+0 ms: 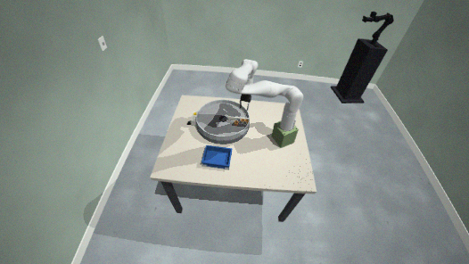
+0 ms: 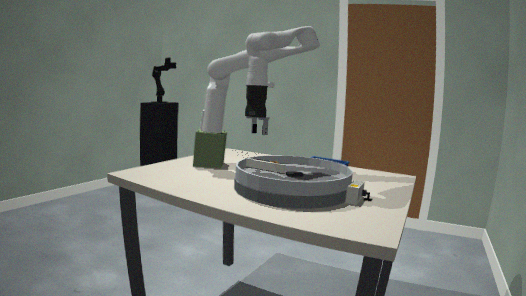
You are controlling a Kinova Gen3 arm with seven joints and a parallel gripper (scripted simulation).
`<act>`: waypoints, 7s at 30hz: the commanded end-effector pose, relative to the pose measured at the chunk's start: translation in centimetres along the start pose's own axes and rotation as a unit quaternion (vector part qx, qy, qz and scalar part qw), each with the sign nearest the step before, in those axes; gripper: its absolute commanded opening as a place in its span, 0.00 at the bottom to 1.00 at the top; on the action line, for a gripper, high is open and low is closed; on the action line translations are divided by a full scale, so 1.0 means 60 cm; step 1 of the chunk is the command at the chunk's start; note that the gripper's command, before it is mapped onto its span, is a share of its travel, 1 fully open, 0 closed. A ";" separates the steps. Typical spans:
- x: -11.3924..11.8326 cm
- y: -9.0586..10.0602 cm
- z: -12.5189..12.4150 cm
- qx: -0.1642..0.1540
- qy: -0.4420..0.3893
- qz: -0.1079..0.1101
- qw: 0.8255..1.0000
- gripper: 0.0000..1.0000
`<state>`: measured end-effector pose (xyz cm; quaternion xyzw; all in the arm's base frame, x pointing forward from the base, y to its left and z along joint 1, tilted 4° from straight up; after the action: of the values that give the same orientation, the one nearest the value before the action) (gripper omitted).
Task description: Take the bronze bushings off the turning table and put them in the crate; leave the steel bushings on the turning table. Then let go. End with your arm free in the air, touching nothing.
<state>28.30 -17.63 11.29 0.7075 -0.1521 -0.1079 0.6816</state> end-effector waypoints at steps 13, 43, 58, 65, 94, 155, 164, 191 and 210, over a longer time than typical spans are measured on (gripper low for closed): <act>0.000 0.001 0.000 0.000 0.000 0.001 1.000 1.00; 0.000 0.001 0.000 0.000 0.000 0.001 1.000 1.00; 0.000 0.001 0.000 0.000 0.000 0.001 1.000 1.00; 0.000 0.001 0.000 0.000 0.000 0.001 1.000 1.00; 0.042 -0.046 -0.043 0.000 0.000 0.001 1.000 0.27; 0.083 -0.093 -0.085 0.000 -0.002 0.001 1.000 0.42; 0.083 -0.093 -0.085 0.000 -0.002 0.001 1.000 0.42; 0.083 -0.093 -0.085 0.000 -0.002 0.001 1.000 0.40; 0.083 -0.093 -0.085 0.000 -0.002 0.001 1.000 0.40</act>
<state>35.12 -14.56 6.18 0.7073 -0.1532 -0.1089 0.6814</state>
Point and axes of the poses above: the point where the finger pads meet when closed, its own y axis back along the fingers, its own x axis across the jaws, z = x × y, the point moved 5 cm from there along y, back along the fingers, and after that the axes turned 4 degrees about y, right-handed, at the moved point
